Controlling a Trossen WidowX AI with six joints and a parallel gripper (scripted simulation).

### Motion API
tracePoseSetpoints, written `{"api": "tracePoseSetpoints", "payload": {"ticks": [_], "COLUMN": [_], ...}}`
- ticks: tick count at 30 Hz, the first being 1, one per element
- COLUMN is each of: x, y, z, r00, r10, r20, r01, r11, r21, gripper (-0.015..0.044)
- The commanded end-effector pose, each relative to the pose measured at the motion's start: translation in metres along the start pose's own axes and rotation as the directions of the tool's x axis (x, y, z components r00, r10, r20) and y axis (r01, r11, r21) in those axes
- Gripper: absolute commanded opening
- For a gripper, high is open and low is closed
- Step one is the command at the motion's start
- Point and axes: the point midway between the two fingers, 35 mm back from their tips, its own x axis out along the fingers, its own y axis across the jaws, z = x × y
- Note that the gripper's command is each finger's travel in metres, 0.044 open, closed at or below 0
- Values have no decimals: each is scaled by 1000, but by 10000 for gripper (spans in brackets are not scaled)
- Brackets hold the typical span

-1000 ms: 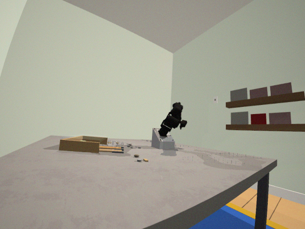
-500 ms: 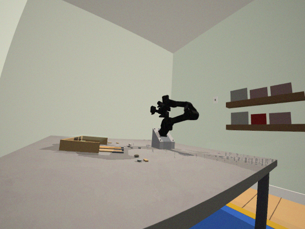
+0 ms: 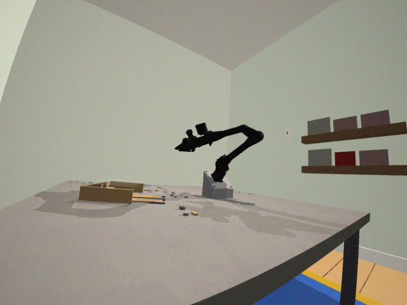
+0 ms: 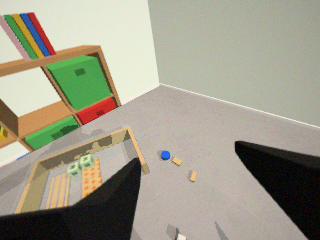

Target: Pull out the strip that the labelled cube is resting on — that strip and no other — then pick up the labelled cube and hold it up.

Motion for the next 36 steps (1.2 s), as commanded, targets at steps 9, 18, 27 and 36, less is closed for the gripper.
{"api": "tracePoseSetpoints", "payload": {"ticks": [9, 18, 27, 36], "x": [36, 36, 36, 74], "y": [143, 143, 143, 164], "z": [-51, -51, -51, -61], "r00": [801, 801, 801, 780], "r10": [534, 534, 534, 394], "r20": [-269, -269, -269, -486], "r01": [-590, -590, -590, -519], "r11": [779, 779, 779, 841], "r21": [-213, -213, -213, -152], "gripper": [400, 400, 400, 164]}}
